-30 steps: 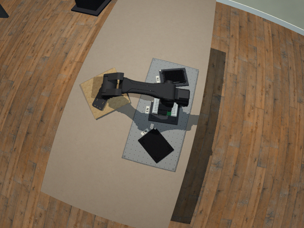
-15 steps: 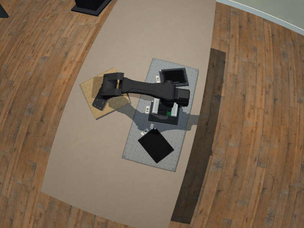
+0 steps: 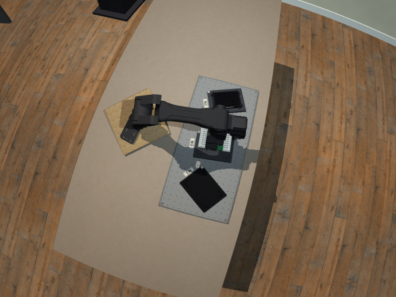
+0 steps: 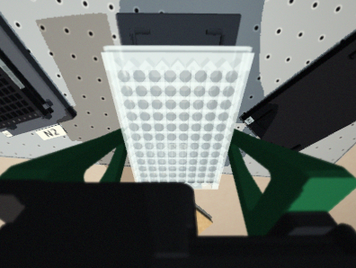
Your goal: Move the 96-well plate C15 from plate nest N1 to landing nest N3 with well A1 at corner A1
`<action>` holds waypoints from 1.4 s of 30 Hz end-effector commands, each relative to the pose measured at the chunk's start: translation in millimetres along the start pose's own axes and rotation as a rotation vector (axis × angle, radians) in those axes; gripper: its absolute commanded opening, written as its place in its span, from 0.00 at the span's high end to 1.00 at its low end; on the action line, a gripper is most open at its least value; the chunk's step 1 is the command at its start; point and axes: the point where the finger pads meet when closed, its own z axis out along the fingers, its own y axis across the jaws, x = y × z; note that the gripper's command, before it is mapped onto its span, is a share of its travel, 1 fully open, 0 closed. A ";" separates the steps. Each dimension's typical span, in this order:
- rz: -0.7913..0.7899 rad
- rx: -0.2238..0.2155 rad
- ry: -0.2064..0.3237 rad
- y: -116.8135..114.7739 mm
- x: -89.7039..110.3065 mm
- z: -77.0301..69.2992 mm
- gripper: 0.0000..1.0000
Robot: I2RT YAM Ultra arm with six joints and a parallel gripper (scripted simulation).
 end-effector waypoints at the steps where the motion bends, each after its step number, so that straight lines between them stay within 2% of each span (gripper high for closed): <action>1: 0.017 0.000 -0.068 -5.8 -12.3 -16.7 1.00; 3: 0.011 0.002 -0.031 -5.1 -1.4 -2.2 1.00; 6: -0.005 -0.001 -0.011 0.5 -0.9 8.7 1.00; 8: -0.005 -0.001 -0.011 0.5 -0.9 8.7 1.00; 9: 0.003 -0.003 -0.040 -0.5 -13.4 3.8 1.00; 11: 0.003 -0.001 -0.011 -1.6 -3.4 14.4 1.00; 12: 0.005 -0.001 -0.012 -2.5 -1.5 15.1 1.00; 16: -0.008 -0.003 0.002 2.3 -1.3 26.0 1.00; 20: 0.008 -0.001 -0.028 -2.9 -6.0 23.8 1.00; 23: -0.008 -0.003 0.002 2.4 -2.6 37.6 1.00; 25: -0.008 -0.003 0.002 2.4 -2.6 37.6 1.00; 26: 0.013 -0.004 -0.053 -3.6 -12.6 23.5 1.00; 30: -0.009 -0.002 0.002 2.4 -2.9 45.8 1.00; 32: -0.008 -0.003 0.002 2.5 -2.9 49.2 1.00; 35: 0.012 0.000 -0.037 -4.1 -10.9 43.2 1.00; 38: -0.011 -0.002 0.001 3.4 -3.6 58.9 1.00; 42: -0.004 -0.002 0.003 1.1 -3.2 62.9 1.00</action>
